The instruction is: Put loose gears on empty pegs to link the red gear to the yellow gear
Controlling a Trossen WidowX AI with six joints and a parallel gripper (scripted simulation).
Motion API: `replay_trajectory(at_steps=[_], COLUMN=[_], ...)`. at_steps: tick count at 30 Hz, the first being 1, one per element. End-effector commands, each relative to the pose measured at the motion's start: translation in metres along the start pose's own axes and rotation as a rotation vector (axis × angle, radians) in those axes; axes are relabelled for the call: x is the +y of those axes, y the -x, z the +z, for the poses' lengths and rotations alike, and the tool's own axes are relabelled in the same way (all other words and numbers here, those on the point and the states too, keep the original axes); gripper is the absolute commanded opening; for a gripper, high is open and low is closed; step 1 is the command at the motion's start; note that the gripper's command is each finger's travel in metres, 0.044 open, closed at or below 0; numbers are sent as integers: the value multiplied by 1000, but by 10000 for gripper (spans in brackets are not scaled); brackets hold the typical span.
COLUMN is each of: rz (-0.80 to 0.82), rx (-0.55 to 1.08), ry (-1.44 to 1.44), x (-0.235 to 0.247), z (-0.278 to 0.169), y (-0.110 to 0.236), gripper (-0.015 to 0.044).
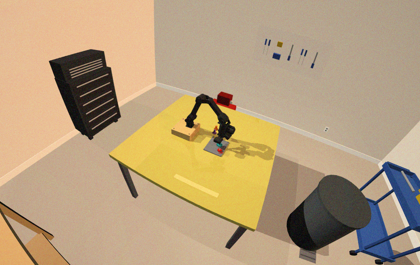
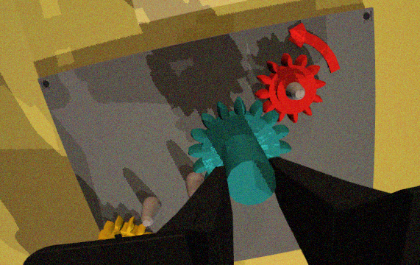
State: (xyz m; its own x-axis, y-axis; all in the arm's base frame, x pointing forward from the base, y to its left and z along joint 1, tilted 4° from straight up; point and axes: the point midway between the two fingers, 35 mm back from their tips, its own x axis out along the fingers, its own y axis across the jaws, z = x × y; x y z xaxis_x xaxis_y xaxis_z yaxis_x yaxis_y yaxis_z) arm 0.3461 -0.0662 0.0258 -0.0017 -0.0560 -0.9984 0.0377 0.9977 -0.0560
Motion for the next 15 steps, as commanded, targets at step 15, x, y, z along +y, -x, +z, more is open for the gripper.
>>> replay_trajectory(at_steps=[15], rz=[-6], rx=[4], ry=[-295], x=[-1], z=[-1], y=[-19], gripper=[0])
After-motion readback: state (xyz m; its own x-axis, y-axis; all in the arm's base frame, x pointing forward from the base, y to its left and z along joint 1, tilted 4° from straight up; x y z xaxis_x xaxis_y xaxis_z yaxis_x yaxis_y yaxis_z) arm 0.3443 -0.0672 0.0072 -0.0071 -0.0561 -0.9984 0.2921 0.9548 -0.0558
